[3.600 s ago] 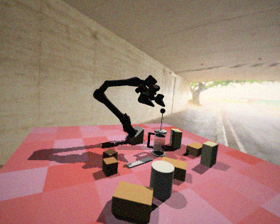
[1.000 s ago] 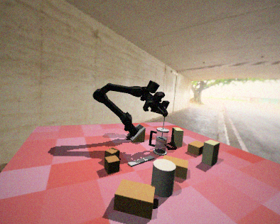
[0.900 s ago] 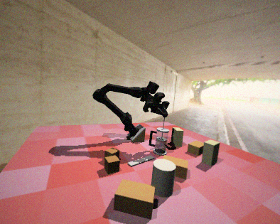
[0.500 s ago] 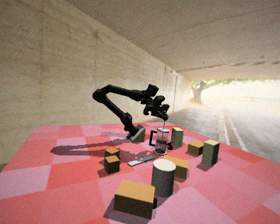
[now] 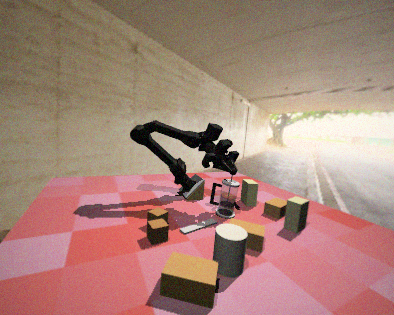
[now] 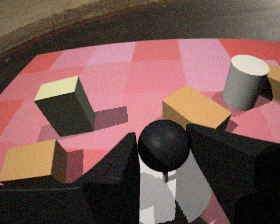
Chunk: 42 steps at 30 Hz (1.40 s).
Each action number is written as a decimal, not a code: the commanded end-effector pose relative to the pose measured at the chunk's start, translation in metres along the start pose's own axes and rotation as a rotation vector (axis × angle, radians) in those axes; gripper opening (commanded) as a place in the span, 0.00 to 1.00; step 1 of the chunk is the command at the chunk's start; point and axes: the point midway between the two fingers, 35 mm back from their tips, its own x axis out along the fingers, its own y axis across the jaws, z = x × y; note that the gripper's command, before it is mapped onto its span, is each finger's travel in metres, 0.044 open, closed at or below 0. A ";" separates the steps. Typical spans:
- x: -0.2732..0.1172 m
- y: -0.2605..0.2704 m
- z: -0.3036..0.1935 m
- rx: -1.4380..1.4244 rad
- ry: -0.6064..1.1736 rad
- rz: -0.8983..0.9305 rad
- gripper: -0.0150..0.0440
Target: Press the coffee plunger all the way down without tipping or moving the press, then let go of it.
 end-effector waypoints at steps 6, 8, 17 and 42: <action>0.009 -0.001 -0.016 -0.038 0.045 -0.005 0.46; 0.009 0.000 -0.015 -0.038 0.045 -0.005 0.46; 0.010 0.000 -0.014 -0.038 0.045 -0.005 0.46; 0.012 0.003 -0.013 -0.038 0.045 -0.006 0.46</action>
